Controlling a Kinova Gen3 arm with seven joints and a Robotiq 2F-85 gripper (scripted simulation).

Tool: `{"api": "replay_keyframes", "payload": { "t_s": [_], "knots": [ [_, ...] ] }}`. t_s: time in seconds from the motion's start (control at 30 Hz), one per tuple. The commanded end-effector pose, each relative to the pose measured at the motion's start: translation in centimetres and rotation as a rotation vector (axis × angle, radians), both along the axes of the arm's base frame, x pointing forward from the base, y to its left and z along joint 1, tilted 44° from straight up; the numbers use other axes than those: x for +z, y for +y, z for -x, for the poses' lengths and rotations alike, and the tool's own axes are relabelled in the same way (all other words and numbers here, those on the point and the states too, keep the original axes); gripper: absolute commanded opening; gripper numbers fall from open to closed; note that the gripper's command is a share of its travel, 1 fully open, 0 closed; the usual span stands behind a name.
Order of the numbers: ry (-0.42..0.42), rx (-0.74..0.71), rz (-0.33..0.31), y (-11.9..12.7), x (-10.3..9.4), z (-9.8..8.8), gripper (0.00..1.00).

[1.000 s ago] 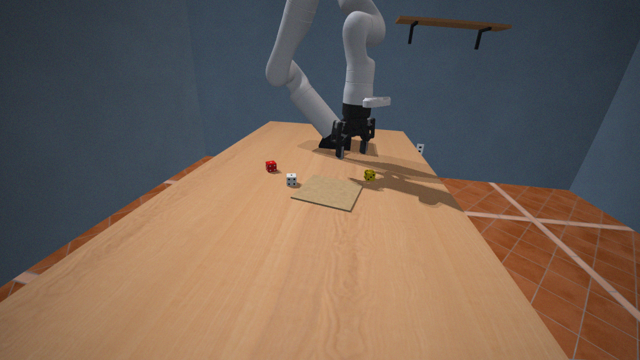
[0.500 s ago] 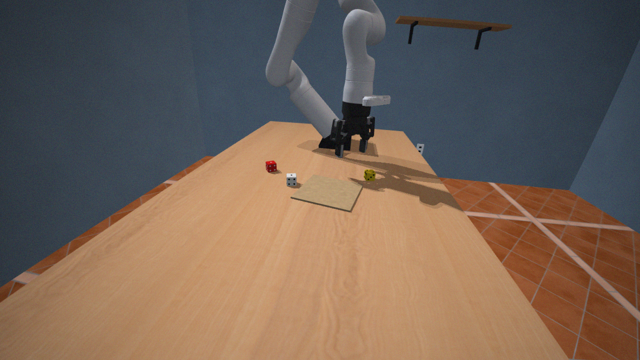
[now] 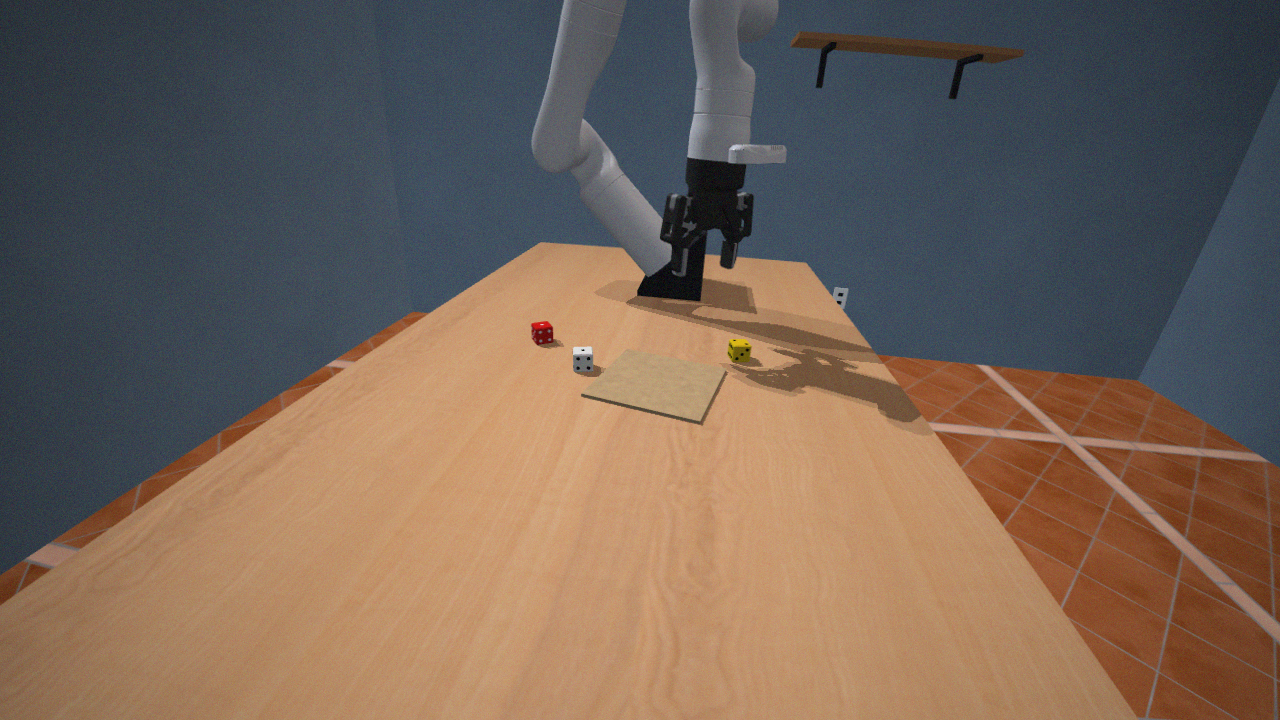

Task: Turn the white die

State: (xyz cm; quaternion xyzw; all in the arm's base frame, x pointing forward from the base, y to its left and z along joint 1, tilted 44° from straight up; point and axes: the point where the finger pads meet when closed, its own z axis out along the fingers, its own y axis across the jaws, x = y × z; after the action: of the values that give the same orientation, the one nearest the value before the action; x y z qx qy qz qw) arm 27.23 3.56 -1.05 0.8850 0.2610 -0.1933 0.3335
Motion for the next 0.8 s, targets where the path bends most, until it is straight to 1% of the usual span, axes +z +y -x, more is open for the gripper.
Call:
{"api": "replay_keyframes", "payload": {
  "t_s": [0.0, 0.13, 0.27, 0.7, 0.77],
  "knots": [
    [-0.011, 0.013, -0.018, 1.7, 1.0, -0.6, 1.0],
    [-0.011, 0.013, -0.018, 2.8, 2.2, -0.9, 1.0],
    [-0.011, 0.013, -0.018, 3.4, 2.9, -1.0, 1.0],
    [-0.011, 0.013, -0.018, 3.6, 3.0, -1.1, 1.0],
    [-0.018, 0.006, -0.017, 3.4, 3.2, -1.3, 1.0]
  ]
}}
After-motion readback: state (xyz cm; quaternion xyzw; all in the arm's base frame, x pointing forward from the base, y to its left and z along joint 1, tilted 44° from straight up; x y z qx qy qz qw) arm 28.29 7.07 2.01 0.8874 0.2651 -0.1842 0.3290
